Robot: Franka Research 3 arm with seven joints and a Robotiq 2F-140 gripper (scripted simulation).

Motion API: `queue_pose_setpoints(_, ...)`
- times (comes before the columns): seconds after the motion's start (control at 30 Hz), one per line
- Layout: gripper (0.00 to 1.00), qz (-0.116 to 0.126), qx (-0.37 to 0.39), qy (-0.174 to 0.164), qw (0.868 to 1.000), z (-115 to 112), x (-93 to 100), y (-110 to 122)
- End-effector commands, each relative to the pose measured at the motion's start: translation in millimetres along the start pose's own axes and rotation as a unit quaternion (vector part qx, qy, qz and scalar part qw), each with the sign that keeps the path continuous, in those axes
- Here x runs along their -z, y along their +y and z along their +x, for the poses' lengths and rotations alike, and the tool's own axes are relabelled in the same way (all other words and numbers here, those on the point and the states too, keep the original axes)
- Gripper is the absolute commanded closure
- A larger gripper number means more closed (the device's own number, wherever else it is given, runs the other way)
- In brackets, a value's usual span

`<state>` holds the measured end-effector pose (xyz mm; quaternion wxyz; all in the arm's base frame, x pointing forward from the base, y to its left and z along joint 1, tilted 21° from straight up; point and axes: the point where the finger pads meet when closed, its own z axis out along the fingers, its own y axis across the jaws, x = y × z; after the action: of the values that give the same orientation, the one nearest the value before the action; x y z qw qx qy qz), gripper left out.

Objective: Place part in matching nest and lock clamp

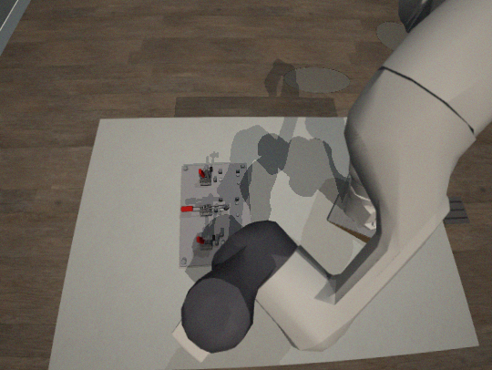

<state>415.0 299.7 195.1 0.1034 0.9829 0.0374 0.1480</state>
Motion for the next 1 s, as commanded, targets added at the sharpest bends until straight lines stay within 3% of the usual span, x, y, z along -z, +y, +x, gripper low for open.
queue_pose_setpoints(0.0, 1.00, 0.001, -0.010, 0.000, 1.000, -0.4, -0.6, -0.8)
queue_pose_setpoints(0.97, 1.00, 0.001, -0.010, 0.000, 1.000, -13.4, -19.6, -1.2)
